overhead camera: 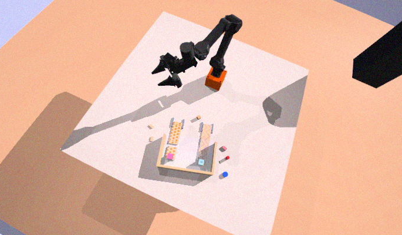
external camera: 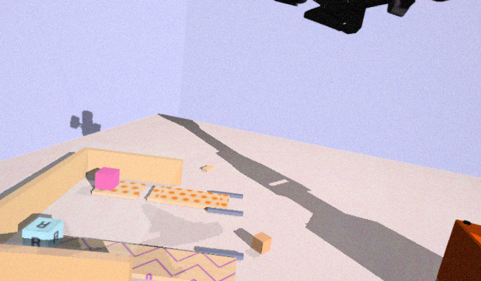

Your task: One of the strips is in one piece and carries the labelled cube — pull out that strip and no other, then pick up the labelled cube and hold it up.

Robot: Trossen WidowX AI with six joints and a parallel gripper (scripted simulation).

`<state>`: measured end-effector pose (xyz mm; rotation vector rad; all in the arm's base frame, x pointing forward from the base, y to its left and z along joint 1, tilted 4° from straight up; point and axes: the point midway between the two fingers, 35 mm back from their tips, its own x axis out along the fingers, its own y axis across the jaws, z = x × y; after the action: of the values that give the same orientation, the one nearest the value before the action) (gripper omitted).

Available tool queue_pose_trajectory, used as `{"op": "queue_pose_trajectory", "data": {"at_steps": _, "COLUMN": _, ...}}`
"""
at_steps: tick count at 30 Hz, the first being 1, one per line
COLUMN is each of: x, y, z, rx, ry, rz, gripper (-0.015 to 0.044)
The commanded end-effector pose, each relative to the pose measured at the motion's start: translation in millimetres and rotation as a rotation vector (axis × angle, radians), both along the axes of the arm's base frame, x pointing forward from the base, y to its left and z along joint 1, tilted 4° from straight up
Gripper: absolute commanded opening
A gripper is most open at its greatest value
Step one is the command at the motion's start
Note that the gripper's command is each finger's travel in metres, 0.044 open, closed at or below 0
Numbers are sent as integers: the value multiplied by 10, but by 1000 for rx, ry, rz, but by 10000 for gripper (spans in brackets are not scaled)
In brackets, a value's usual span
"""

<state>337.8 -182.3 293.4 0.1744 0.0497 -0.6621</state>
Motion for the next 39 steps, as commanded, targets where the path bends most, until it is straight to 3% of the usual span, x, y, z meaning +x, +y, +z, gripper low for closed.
{"op": "queue_pose_trajectory", "data": {"at_steps": 1, "x": 141, "y": 557, "z": -474, "rx": 6, "ry": 154, "rz": 186, "gripper": 400}}
{"op": "queue_pose_trajectory", "data": {"at_steps": 12, "x": -96, "y": 1984, "z": -1612, "rx": -43, "ry": 534, "rz": 686, "gripper": 400}}
{"op": "queue_pose_trajectory", "data": {"at_steps": 25, "x": -138, "y": 2059, "z": -1676, "rx": -49, "ry": 556, "rz": 715, "gripper": 400}}
{"op": "queue_pose_trajectory", "data": {"at_steps": 39, "x": 271, "y": 2492, "z": -2344, "rx": 90, "ry": 1166, "rz": 787, "gripper": 33}}
